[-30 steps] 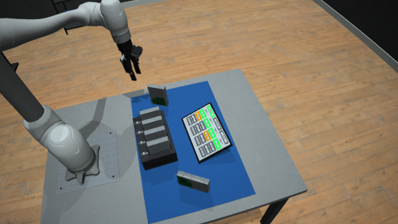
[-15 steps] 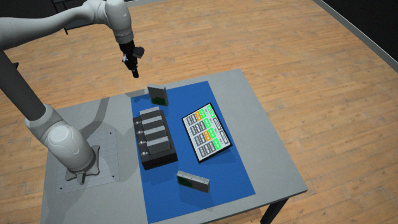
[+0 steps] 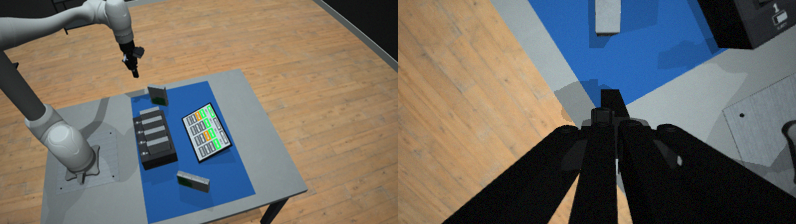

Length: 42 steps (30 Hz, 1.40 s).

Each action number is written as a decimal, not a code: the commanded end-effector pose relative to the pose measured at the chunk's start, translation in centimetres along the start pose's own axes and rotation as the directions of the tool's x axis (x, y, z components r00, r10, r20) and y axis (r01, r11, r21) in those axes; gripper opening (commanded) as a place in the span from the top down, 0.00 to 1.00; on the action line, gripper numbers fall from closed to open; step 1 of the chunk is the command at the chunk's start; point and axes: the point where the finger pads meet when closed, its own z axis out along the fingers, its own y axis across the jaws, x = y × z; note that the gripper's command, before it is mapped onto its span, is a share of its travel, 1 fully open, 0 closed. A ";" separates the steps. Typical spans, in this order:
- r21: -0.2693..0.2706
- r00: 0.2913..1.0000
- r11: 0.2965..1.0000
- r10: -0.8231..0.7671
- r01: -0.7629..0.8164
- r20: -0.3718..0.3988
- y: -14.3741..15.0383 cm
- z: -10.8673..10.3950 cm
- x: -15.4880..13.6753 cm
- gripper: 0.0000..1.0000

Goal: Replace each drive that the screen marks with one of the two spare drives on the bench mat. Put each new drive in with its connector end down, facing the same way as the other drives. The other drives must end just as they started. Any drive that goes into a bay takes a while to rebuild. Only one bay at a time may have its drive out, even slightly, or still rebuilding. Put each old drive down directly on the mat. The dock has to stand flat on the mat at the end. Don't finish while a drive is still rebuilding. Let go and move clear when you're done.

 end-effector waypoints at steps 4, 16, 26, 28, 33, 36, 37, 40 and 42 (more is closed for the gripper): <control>0.001 1.000 1.000 0.000 0.000 0.000 0.0 -0.1 0.0 0.90; 0.001 1.000 1.000 -0.023 0.023 0.000 1.1 -0.2 1.3 0.90; 0.001 0.952 0.952 -0.305 0.305 0.000 13.4 -0.6 10.4 0.90; 0.001 0.952 0.952 -0.305 0.305 0.000 13.4 -0.6 10.4 0.90; 0.001 0.887 0.887 -0.462 0.462 0.000 21.8 -0.4 13.1 0.90; 0.001 0.855 0.855 -0.519 0.519 0.000 25.7 -0.2 13.8 0.90; 0.001 0.847 0.847 -0.532 0.532 0.000 27.0 -0.1 14.1 0.90; 0.001 0.836 0.836 -0.549 0.549 0.000 30.9 0.0 14.8 0.90; 0.001 0.835 0.835 -0.551 0.551 0.000 33.4 0.0 15.4 0.90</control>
